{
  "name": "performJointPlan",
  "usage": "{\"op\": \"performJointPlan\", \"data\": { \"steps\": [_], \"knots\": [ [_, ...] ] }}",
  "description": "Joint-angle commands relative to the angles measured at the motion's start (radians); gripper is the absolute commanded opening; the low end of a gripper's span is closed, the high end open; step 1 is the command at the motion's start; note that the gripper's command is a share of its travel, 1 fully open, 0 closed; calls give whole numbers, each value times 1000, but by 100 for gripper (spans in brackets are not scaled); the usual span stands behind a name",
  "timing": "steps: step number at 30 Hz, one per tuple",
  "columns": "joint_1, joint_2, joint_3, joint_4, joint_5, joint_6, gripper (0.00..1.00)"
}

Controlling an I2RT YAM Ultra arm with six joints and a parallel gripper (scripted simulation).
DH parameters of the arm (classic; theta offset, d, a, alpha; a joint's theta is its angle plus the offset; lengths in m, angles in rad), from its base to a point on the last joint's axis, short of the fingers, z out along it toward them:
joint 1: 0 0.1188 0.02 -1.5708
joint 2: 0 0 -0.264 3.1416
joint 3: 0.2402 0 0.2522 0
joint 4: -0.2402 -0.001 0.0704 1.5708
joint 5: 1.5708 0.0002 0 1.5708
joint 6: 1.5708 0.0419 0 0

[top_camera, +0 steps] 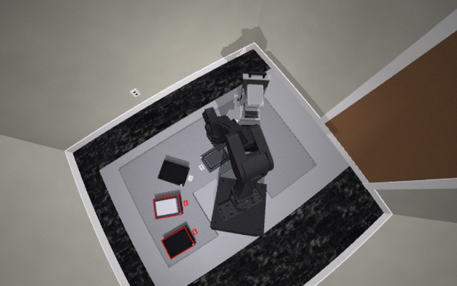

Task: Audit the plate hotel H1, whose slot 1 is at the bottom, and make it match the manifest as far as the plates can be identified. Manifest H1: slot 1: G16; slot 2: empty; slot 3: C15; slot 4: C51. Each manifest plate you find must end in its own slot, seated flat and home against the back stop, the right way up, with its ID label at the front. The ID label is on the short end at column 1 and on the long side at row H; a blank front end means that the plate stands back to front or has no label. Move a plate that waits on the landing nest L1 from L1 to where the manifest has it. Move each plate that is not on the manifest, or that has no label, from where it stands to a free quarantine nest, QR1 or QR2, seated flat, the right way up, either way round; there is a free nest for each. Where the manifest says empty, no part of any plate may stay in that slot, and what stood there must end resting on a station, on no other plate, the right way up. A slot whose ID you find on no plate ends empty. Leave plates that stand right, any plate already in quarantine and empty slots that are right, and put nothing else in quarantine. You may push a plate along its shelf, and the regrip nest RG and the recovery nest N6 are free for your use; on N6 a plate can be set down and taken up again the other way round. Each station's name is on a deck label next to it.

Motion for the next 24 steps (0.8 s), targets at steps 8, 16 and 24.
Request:
{"op": "performJointPlan", "data": {
  "steps": [8, 16, 24],
  "knots": [
    [115, -30, -47, 14, 40, 129, 0],
    [159, -15, -74, 48, 50, 173, 100],
    [144, 65, -109, 166, 47, 157, 100]
  ]
}}
